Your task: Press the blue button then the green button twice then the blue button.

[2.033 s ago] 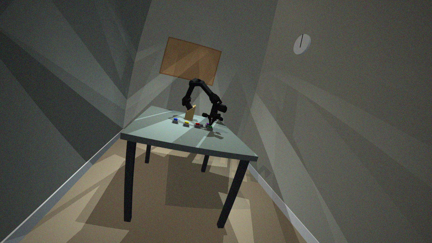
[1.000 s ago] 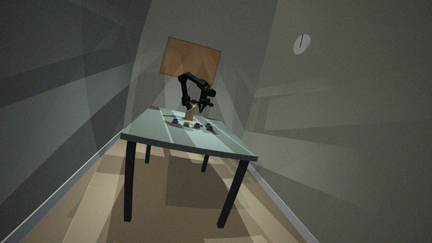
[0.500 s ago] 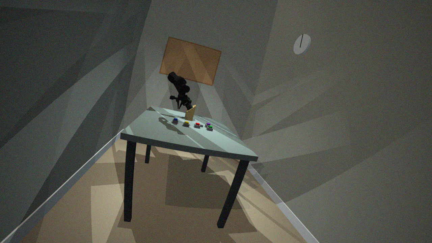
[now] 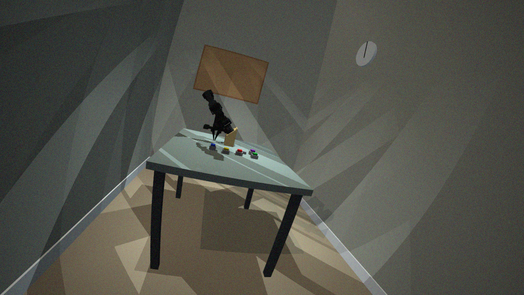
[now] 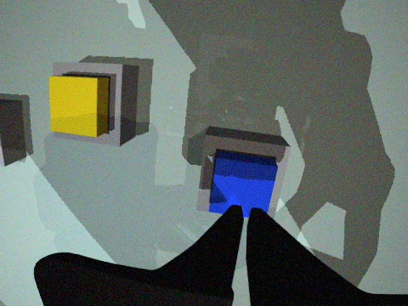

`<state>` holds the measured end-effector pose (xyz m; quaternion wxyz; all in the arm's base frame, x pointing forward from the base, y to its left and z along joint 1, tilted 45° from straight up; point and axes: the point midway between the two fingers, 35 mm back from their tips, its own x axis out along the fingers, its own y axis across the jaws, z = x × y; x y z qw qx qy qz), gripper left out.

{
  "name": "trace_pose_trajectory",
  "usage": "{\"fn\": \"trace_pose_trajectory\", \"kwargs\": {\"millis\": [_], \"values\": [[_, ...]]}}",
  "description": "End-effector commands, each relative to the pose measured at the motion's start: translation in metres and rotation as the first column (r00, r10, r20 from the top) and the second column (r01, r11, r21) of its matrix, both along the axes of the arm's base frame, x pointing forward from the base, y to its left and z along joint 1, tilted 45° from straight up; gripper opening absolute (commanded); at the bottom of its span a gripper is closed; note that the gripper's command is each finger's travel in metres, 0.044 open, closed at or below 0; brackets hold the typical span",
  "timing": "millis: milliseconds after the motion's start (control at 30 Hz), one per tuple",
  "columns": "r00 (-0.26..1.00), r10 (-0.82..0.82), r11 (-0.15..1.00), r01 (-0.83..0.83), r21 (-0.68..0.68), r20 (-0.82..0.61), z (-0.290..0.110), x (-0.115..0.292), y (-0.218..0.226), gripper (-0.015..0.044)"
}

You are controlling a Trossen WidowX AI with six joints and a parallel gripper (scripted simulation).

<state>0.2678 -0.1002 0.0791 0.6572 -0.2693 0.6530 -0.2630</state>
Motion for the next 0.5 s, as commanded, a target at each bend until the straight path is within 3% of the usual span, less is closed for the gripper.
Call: {"fn": "trace_pose_trajectory", "kwargs": {"millis": [0, 467], "values": [[1.000, 0.006, 1.000, -0.006, -0.005, -0.006, -0.005, -0.001, -0.005, 0.0020], [1.000, 0.006, 1.000, -0.006, -0.006, -0.006, -0.021, -0.001, -0.021, 0.0020]]}}
